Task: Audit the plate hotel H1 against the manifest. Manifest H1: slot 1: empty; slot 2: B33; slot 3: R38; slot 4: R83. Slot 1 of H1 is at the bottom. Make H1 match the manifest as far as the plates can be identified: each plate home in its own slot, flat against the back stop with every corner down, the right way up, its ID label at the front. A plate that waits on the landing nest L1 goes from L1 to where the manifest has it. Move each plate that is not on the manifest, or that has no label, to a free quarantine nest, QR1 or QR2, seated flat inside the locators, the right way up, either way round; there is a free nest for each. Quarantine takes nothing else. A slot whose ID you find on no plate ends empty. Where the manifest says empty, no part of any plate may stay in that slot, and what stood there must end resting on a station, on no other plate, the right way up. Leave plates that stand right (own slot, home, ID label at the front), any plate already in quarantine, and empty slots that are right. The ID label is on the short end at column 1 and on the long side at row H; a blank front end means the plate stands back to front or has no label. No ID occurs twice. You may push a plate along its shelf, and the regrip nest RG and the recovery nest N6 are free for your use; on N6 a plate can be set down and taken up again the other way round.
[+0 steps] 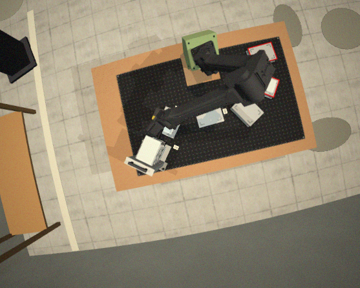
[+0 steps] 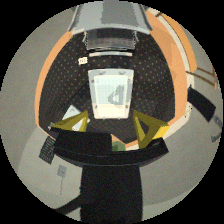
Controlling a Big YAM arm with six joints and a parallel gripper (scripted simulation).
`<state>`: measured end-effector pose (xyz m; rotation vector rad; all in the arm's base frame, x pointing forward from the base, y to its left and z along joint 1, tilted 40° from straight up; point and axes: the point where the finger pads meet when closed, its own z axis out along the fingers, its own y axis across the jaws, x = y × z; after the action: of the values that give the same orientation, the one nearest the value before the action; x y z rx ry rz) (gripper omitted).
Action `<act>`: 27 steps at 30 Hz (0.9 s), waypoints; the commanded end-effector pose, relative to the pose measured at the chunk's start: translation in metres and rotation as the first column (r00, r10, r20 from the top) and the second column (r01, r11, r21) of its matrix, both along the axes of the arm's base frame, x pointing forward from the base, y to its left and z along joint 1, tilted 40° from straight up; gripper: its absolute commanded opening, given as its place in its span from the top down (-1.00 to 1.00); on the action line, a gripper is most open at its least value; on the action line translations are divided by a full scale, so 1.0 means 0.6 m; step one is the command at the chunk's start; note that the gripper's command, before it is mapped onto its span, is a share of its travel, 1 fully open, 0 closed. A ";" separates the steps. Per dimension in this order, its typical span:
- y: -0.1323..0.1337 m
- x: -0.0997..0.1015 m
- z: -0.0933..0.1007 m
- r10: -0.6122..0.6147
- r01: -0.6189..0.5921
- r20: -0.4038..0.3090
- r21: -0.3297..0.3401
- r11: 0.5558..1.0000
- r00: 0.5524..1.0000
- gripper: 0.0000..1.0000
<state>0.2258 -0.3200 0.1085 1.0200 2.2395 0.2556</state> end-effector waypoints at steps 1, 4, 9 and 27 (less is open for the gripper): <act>-0.031 -0.013 0.056 -0.007 0.009 0.020 -0.072 0.997 1.000 -1.00; -0.031 -0.016 0.060 -0.008 0.009 0.019 -0.073 0.997 1.000 -1.00; -0.028 -0.031 0.078 -0.007 0.009 0.020 -0.074 0.997 1.000 -1.00; -0.019 -0.078 0.135 -0.007 0.009 0.016 -0.079 0.997 1.000 -1.00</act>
<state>0.1863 -0.3142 0.1545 1.0261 2.2367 0.2577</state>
